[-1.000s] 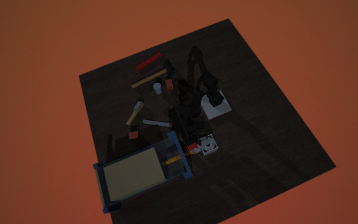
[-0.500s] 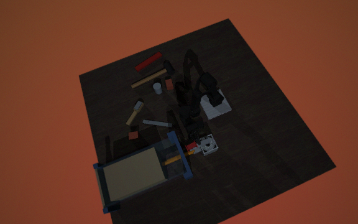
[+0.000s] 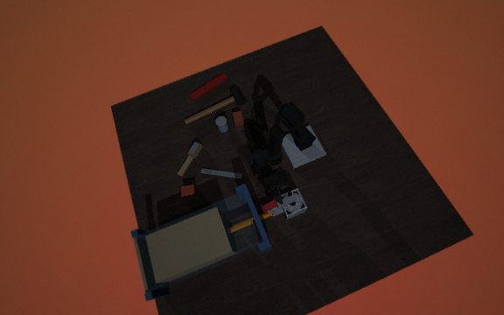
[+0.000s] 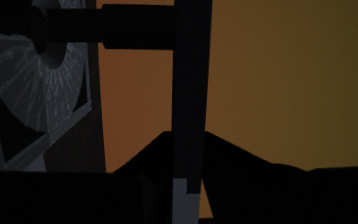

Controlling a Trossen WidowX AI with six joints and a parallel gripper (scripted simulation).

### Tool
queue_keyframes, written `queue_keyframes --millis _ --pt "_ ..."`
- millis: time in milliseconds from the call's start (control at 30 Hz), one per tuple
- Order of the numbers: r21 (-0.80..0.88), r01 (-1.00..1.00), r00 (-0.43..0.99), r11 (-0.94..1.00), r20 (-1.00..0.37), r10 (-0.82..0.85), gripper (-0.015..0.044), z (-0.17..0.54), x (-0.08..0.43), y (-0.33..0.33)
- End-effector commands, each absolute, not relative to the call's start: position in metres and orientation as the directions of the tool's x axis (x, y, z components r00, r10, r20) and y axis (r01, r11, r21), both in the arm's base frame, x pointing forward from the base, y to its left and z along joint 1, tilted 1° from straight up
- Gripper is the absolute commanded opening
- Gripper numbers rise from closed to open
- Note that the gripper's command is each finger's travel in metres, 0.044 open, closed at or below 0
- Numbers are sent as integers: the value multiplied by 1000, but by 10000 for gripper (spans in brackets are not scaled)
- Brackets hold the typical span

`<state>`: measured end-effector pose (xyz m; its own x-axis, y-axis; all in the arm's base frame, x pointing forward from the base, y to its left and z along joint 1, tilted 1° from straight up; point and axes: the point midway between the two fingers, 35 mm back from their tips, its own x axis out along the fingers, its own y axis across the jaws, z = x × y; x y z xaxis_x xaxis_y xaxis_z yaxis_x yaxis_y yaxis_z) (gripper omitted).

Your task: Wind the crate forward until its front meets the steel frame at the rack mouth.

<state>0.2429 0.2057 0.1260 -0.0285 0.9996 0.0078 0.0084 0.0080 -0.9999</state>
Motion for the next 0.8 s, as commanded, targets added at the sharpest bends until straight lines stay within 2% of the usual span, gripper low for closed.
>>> queue_keyframes --millis 0,767 --pt "-1000 10 -27 9 9 1000 0 125 244 207" --pt "-1000 11 -33 9 9 999 0 120 245 208"
